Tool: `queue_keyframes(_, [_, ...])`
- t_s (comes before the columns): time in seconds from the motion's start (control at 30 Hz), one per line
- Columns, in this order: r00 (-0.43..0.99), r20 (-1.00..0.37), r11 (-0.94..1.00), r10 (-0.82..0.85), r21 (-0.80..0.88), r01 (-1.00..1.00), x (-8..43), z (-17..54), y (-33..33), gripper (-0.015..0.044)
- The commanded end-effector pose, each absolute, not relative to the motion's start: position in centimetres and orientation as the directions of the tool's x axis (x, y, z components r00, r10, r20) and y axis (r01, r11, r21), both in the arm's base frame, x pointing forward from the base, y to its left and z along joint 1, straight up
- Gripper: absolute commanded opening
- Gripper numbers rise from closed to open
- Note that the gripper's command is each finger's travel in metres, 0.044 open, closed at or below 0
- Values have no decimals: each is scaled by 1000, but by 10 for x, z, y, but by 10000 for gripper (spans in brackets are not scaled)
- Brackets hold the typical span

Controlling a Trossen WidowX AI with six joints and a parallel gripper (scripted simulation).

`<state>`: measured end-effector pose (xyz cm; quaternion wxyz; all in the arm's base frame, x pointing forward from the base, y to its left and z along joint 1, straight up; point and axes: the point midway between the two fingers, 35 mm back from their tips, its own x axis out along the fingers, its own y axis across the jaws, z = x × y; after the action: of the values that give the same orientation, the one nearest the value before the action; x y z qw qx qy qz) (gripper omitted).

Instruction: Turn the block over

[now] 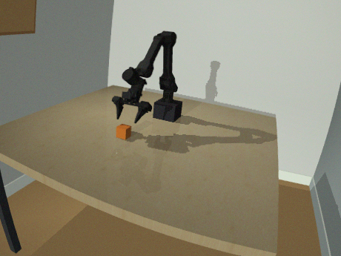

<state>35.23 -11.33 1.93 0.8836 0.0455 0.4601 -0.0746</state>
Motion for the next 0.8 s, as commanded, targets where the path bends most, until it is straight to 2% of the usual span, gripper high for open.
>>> queue_keyframes(0.0, [531,-842,985,-95,-4,170,347,46,-113,440])
queue_keyframes(0.2, [492,-866,985,-87,-1,171,353,48,-115,440])
queue_keyframes(0.5, [233,-972,984,-39,3,176,377,59,-121,440])
queue_keyframes(0.7, [52,-999,985,-11,-2,172,383,70,-121,440])
queue_keyframes(0.77, [32,-999,985,-8,-3,171,383,71,-121,440])
